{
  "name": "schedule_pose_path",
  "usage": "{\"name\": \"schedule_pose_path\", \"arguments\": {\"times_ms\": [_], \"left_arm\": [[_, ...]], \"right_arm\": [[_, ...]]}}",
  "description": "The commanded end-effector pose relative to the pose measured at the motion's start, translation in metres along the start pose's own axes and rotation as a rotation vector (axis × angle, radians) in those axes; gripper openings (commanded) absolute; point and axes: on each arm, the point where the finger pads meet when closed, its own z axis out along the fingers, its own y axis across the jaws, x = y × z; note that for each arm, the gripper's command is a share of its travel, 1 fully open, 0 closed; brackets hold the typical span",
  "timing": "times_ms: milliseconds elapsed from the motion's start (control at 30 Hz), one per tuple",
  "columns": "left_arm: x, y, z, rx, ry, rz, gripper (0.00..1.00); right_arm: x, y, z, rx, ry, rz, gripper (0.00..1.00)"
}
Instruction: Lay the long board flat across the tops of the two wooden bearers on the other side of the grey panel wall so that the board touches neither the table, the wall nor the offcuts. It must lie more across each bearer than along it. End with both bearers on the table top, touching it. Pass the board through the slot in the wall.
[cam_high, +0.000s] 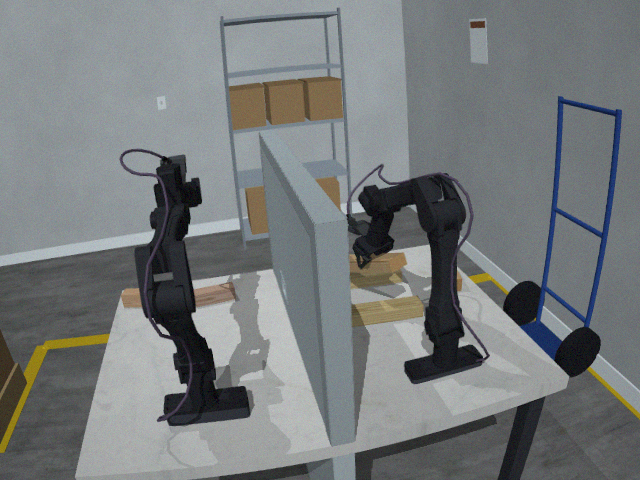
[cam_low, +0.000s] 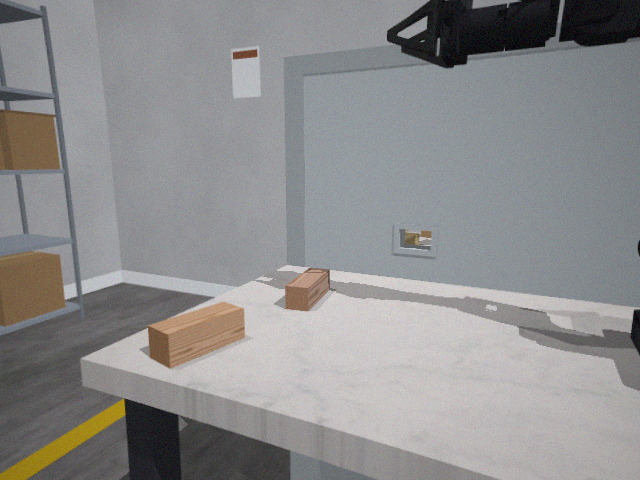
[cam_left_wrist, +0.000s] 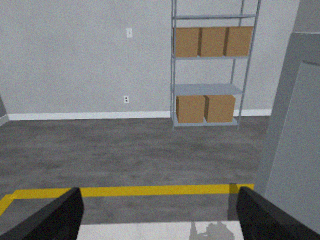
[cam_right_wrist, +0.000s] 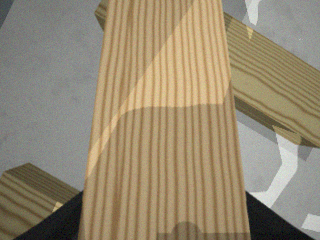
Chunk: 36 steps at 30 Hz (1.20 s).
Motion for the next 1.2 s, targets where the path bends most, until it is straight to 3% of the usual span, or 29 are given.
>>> {"name": "schedule_pose_path", "arguments": {"times_ms": [0,100,367,400,433,733,900,1167], "left_arm": [[-0.032,0.001,-0.001,-0.009,-0.098,-0.007,0.78],[-0.032,0.001,-0.001,-0.009,-0.098,-0.007,0.78],[-0.032,0.001,-0.001,-0.009,-0.098,-0.007,0.78],[-0.032,0.001,-0.001,-0.009,-0.098,-0.007,0.78],[-0.032,0.001,-0.001,-0.009,-0.098,-0.007,0.78],[-0.032,0.001,-0.001,-0.009,-0.098,-0.007,0.78],[-0.032,0.001,-0.001,-0.009,-0.098,-0.007,0.78],[-0.032,0.001,-0.001,-0.009,-0.098,-0.007,0.78]], "right_arm": [[-0.043,-0.009,-0.017,0.135,-0.241,0.067,0.00],[-0.042,-0.008,-0.014,0.144,-0.253,0.090,0.00],[-0.037,-0.016,-0.015,0.211,-0.398,0.385,0.00],[-0.048,-0.014,-0.022,0.220,-0.440,0.350,0.00],[-0.024,-0.005,-0.005,0.228,-0.403,0.331,0.00],[-0.022,-0.009,-0.012,0.253,-0.541,0.526,0.00],[-0.022,-0.007,0.002,0.271,-0.500,0.449,0.00],[-0.027,-0.022,-0.001,0.290,-0.525,0.471,0.00]]}}
